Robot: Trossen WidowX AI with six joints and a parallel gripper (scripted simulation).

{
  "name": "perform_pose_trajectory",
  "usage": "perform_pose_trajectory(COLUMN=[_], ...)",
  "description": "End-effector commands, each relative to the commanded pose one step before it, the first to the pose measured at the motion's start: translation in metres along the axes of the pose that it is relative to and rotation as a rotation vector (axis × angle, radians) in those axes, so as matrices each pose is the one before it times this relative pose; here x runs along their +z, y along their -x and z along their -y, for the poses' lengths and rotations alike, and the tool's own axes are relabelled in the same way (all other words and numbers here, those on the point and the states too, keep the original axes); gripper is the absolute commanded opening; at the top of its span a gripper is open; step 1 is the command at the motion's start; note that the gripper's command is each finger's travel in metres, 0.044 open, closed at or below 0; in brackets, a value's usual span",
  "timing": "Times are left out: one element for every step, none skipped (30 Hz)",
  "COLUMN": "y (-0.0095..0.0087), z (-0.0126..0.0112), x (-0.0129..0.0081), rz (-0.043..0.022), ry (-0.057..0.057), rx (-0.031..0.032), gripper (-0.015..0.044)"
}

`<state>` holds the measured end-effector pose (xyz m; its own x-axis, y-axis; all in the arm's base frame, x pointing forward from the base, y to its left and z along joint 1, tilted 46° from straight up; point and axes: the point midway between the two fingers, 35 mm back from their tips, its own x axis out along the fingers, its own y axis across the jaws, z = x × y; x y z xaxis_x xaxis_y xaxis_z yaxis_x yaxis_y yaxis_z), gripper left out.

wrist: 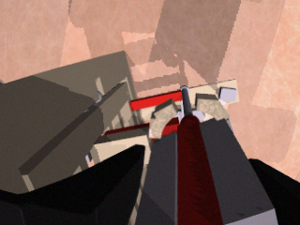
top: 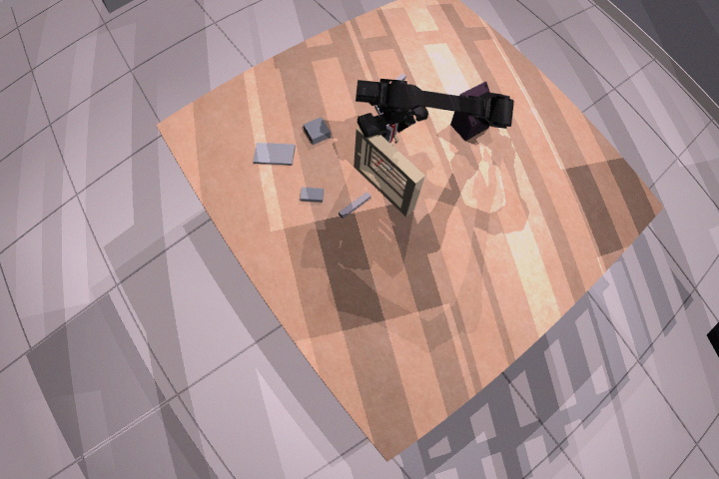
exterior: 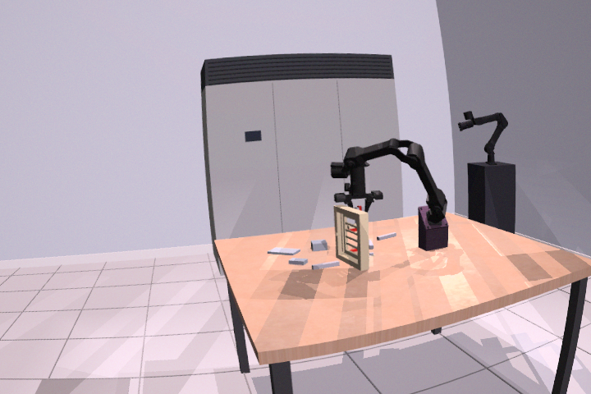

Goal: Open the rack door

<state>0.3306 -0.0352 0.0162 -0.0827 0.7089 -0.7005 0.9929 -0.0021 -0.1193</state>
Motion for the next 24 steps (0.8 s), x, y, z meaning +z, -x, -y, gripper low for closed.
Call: perform_pose_trajectory(y=[-0.00022, 0.00000, 0.00000, 0.00000, 0.00000, 0.00000, 0.00000, 0.00000, 0.00000, 0.00000, 0.00000, 0.00000, 0.00000, 0.00000, 0.00000, 0.00000, 0.00000, 0.00000, 0.00000, 0.00000, 0.00000, 0.00000, 0.00000, 0.00000], z=[0.00030, 0.00000, 0.00000, 0.00000, 0.00000, 0.00000, 0.00000, 0.00000, 0.00000, 0.00000, 0.00000, 0.00000, 0.00000, 0.00000, 0.00000, 0.00000, 0.00000, 0.00000, 0.00000, 0.00000, 0.00004, 0.00004, 0.00004, 0.00004], x=[-0.00054, 0.00000, 0.00000, 0.00000, 0.00000, 0.00000, 0.00000, 0.00000, 0.00000, 0.00000, 0.00000, 0.00000, 0.00000, 0.00000, 0.00000, 0.00000, 0.00000, 0.00000, 0.00000, 0.00000, -0.00002, -0.00003, -0.00003, -0.00003], rz=[-0.00322, 0.00000, 0.00000, 0.00000, 0.00000, 0.00000, 0.00000, 0.00000, 0.00000, 0.00000, 0.00000, 0.00000, 0.00000, 0.00000, 0.00000, 0.00000, 0.00000, 0.00000, 0.00000, 0.00000, 0.00000, -0.00001, -0.00002, -0.00003], ry=[0.0005, 0.0246, 0.0409, 0.0495, 0.0496, 0.0496, 0.0496, 0.0496, 0.0496, 0.0496, 0.0495, 0.0496, 0.0496, 0.0496, 0.0495, 0.0495, 0.0495, 0.0495, 0.0495, 0.0495, 0.0495, 0.0495, 0.0495, 0.0495], rx=[-0.00091, 0.00000, 0.00000, 0.00001, 0.00000, 0.00000, 0.00000, 0.00000, 0.00000, 0.00000, 0.00000, 0.00000, 0.00000, 0.00000, 0.00000, 0.00000, 0.00000, 0.00000, 0.00000, 0.00000, -0.00018, -0.00018, -0.00018, -0.00018], gripper=[0.0290, 0.0290, 0.0290, 0.0290, 0.0290, 0.0290, 0.0290, 0.0290, 0.0290, 0.0290, 0.0290, 0.0290, 0.0290, 0.0290, 0.0290, 0.0290, 0.0290, 0.0290, 0.0290, 0.0290, 0.0290, 0.0290, 0.0290, 0.0290])
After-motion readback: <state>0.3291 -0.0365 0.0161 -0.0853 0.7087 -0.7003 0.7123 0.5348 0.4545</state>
